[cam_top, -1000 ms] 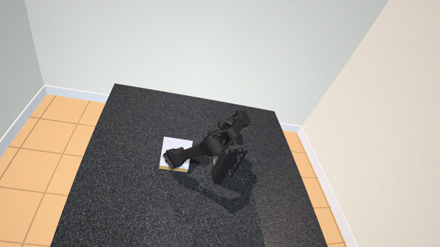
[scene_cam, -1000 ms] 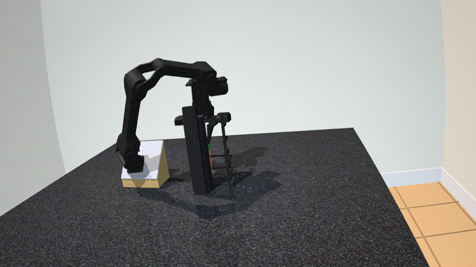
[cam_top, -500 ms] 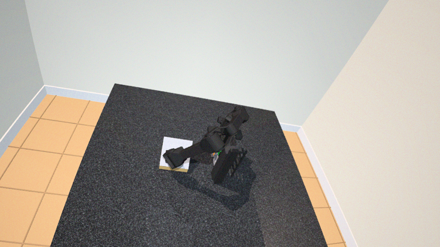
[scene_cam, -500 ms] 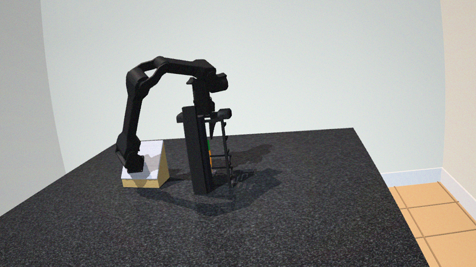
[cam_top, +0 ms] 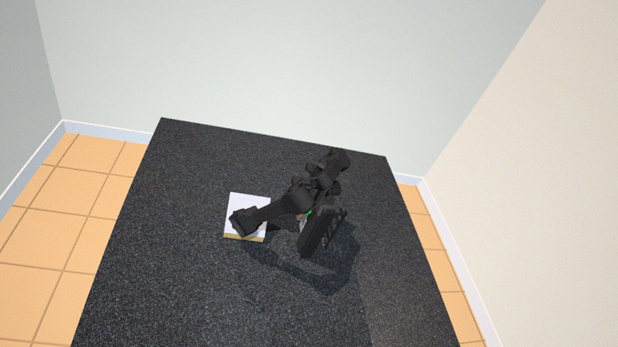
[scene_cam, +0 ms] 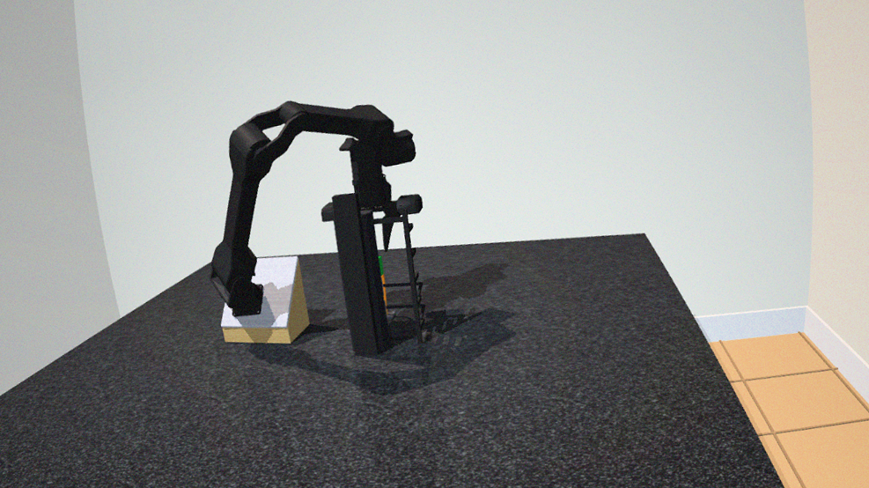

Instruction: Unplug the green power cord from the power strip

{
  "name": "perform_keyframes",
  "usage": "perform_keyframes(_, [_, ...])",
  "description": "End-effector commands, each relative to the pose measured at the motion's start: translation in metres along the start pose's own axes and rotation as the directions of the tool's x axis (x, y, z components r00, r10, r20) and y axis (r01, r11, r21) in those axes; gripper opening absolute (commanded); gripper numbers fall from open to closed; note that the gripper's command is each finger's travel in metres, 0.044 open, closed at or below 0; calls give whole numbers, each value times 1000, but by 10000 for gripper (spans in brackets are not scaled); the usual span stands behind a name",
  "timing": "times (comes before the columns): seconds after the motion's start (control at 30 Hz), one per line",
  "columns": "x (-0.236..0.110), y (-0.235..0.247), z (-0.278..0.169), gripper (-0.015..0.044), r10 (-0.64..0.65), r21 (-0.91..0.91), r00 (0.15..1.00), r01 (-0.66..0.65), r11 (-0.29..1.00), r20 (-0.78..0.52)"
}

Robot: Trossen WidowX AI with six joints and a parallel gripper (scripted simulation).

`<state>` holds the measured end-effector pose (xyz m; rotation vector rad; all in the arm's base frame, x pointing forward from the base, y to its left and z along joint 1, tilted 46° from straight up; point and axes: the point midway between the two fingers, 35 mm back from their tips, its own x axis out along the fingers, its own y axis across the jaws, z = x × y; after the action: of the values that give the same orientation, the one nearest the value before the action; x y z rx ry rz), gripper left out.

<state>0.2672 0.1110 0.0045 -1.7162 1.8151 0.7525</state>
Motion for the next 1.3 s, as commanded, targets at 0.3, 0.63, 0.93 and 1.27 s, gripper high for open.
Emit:
perform_keyframes(0.3, [0,1,-21,160,1,0,1000,-1,1000,-5])
perform_keyframes(0.63, [0,2,-36,160,2,0,1000,-2,1000,-6])
perform_keyframes(0.93, [3,2,-37,160,2,0,1000,-2,1000,-6])
perform_keyframes(1.27, [12,2,-37,160,2,0,1000,-2,1000,-6])
